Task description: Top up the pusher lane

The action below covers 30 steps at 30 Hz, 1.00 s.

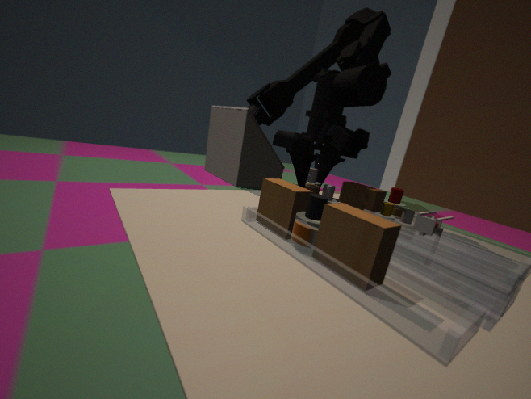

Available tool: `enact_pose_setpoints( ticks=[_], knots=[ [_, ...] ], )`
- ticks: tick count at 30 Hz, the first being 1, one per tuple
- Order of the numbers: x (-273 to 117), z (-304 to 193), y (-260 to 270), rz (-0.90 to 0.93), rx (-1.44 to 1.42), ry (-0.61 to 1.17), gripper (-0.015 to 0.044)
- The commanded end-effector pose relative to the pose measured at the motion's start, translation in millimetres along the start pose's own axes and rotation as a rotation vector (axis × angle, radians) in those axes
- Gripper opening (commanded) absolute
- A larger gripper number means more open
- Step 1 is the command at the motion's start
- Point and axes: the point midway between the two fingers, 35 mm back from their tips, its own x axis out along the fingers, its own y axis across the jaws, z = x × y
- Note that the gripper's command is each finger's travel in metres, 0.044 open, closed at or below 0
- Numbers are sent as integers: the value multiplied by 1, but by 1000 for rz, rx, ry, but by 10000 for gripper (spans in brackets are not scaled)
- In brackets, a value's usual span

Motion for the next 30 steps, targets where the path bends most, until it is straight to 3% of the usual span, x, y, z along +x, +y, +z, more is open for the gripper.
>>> enact_pose_setpoints(
  ticks=[1,30],
  knots=[
    [2,0,0,3,4,1,0],
    [3,10,0,3,3,0,0]
  ],
)
